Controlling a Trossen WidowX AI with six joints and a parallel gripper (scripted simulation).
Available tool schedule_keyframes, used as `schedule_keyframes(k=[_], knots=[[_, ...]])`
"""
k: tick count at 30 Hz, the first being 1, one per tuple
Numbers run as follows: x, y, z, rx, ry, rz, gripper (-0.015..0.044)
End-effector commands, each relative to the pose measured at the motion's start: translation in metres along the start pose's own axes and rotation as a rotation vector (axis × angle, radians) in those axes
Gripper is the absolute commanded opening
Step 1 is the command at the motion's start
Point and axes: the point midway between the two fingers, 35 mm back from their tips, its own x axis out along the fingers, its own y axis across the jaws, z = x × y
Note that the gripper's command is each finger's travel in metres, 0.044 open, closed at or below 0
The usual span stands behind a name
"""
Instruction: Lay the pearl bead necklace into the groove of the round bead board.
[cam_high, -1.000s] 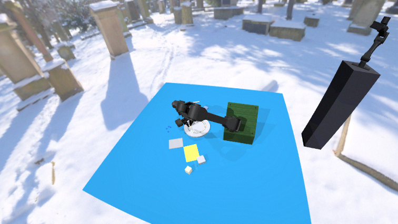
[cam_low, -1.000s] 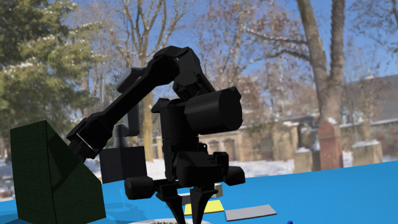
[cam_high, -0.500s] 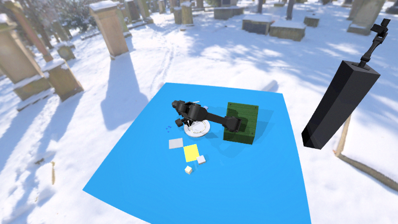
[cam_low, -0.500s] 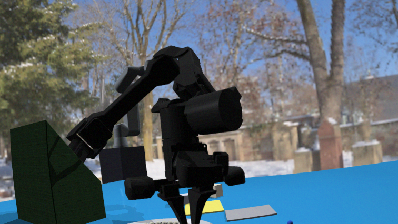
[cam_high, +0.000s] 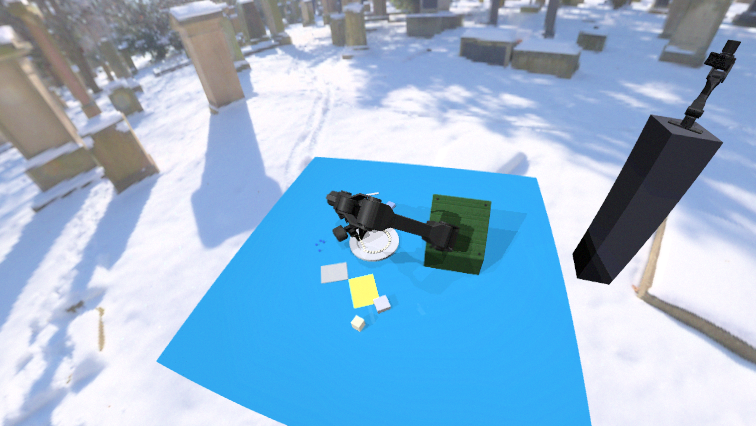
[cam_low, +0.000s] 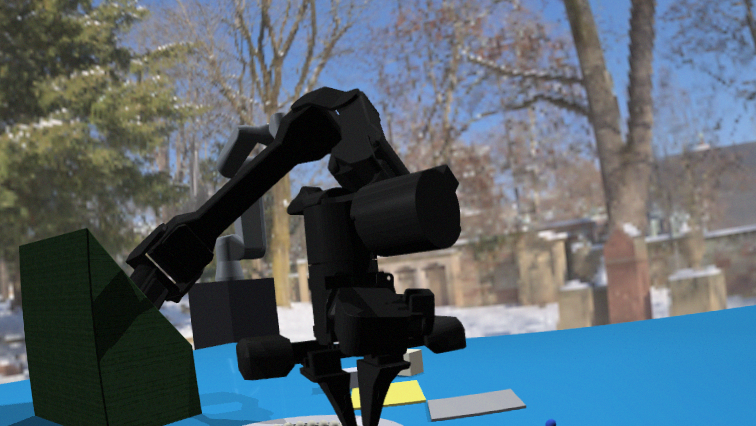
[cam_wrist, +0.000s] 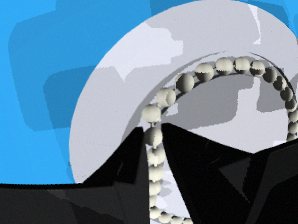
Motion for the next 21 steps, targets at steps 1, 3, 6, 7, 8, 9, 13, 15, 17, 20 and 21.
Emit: schedule_keyframes(k=[1,3,6,7,8,9,13,15,17,20,21], knots=[[-0.0004,0.0004,0.0002,-0.001,-0.001,0.0,0.0],[-0.0008,0.0003,0.0001,-0.001,0.0,0.001,0.0],[-0.0056,-0.0005,-0.001,0.006,0.004,0.004,0.0],[-0.006,-0.0006,-0.0011,0.007,0.004,0.005,0.0],[-0.006,-0.0006,-0.0011,0.007,0.004,0.005,0.0],[-0.006,-0.0006,-0.0011,0.007,0.004,0.005,0.0],[-0.0061,0.0034,0.0,0.007,0.004,0.005,0.0],[-0.0061,0.0069,0.0009,0.007,0.004,0.005,0.0],[-0.0061,0.0073,0.001,0.007,0.004,0.005,0.0],[-0.0061,0.0073,0.001,0.007,0.004,0.005,0.0],[-0.0061,0.0073,0.001,0.007,0.004,0.005,0.0]])
